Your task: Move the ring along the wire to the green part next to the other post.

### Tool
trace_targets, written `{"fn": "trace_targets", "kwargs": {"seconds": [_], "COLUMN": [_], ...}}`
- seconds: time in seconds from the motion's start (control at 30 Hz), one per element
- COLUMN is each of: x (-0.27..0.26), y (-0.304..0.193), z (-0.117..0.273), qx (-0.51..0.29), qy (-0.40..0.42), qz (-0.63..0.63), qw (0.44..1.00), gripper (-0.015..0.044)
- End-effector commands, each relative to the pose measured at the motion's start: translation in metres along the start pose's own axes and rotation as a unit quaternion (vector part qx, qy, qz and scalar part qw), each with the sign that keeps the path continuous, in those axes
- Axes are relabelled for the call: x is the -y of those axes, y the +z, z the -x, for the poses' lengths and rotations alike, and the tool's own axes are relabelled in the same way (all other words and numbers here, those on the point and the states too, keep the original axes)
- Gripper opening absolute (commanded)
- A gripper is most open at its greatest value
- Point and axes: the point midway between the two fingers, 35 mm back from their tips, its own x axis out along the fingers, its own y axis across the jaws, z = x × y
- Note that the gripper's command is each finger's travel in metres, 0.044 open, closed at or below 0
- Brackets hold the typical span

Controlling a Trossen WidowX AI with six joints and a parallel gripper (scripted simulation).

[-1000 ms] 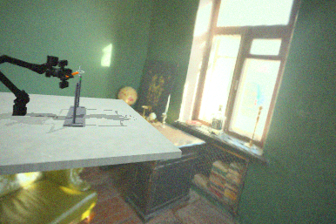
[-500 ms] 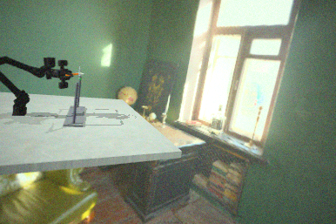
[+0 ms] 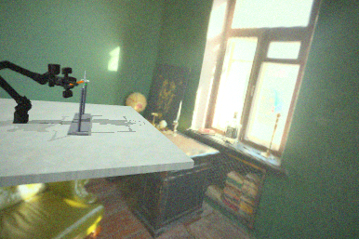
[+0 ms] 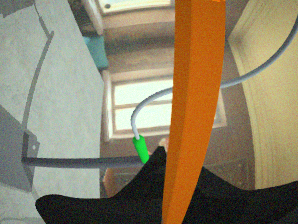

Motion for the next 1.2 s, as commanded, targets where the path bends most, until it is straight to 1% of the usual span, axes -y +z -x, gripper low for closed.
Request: {"fn": "trace_targets", "kwargs": {"seconds": [0.0,0.23,0.43,0.6,1.17], "x": [-0.01,-0.031,-0.052,-0.069,-0.121], "y": [-0.001,0.001,0.006,0.011,0.042], "z": [0.001,0.004,0.001,0.004,0.033], "qx": [-0.004,-0.01,0.017,0.021,0.003], "qy": [0.016,0.056,0.091,0.123,0.24], "qz": [-0.022,-0.074,-0.132,-0.178,-0.342], "qw": [1.0,0.996,0.987,0.976,0.909], "gripper": [-0.015,-0.015,-0.015,-0.015,-0.015]}}
